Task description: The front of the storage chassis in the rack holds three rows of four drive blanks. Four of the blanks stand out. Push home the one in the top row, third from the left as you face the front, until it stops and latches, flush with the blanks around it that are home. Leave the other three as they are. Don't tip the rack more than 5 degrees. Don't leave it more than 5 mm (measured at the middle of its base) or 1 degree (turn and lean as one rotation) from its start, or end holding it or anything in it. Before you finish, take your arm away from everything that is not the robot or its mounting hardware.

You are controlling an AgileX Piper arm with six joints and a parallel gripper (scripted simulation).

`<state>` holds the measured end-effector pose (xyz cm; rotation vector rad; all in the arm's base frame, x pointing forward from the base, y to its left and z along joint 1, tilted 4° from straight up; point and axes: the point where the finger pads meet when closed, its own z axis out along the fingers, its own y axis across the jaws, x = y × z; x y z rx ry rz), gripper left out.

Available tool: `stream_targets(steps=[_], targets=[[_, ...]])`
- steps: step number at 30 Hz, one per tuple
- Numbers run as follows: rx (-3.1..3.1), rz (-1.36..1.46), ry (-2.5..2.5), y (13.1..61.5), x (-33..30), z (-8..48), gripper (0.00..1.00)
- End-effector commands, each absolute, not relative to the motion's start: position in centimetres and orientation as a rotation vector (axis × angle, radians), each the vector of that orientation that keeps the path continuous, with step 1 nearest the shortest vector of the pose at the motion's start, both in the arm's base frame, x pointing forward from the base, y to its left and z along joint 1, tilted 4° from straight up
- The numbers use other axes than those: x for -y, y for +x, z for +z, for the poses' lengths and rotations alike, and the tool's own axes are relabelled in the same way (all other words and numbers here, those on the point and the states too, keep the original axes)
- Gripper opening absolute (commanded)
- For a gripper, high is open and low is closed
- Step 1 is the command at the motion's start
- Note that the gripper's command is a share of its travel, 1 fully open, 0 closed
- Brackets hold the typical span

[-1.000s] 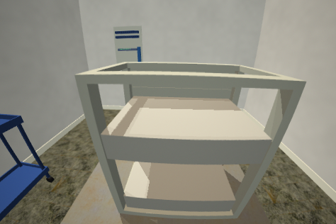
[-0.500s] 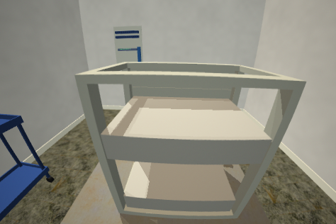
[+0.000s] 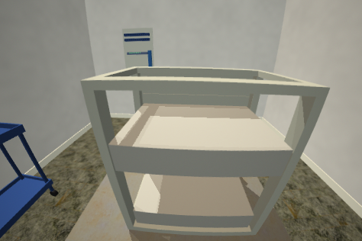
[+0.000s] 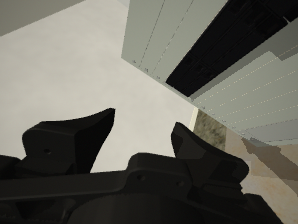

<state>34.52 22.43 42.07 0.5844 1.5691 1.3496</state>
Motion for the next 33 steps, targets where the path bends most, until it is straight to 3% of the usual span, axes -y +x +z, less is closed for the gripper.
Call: stream_targets(steps=[1,12,33], targets=[[-1.501,1.332,0.652,33.9,-20.9,43.0,1.00],[-1.262,1.251,0.916,31.5,-13.2,43.7,1.00],[-1.126,1.069,1.198,28.3,-4.9,40.3,1.00]])
